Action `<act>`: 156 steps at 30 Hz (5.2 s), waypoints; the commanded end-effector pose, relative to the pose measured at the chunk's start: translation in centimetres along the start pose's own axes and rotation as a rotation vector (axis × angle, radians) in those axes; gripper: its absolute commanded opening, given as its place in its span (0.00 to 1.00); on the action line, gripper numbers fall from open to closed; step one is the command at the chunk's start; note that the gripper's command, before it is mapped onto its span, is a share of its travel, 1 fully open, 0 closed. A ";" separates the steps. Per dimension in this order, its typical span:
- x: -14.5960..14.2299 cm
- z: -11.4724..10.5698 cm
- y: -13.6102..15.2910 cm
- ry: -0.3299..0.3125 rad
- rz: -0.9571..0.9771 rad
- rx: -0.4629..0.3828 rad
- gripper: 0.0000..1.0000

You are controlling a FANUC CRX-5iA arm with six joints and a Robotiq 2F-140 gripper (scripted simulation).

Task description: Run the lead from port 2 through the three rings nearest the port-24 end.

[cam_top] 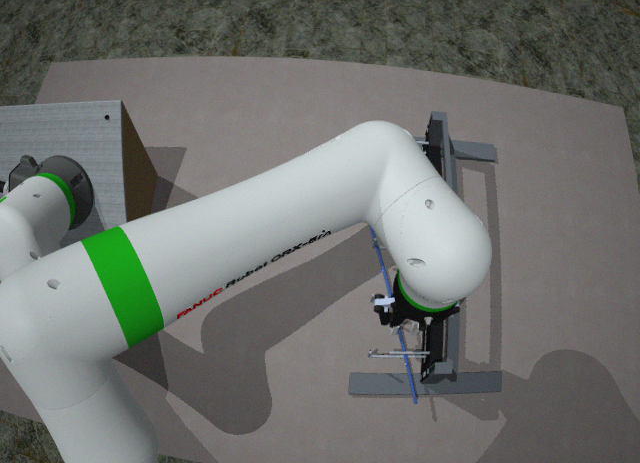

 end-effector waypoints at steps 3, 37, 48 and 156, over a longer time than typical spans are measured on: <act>0.0 0.0 0.0 0.000 0.000 0.000 0.20; 0.0 -3.2 0.0 -0.001 0.000 0.000 0.20; 0.0 -6.1 0.0 -0.001 0.000 0.000 0.20; 0.0 -8.0 0.0 0.000 0.000 0.000 0.00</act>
Point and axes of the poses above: the point where the finger pads meet when closed, its own z axis out along the fingers, its own x axis across the jaws, y = z × x, the point moved 10 cm from there along -z, back along the fingers, and after that the axes turned 4 degrees about -z, right-handed, at the moved point
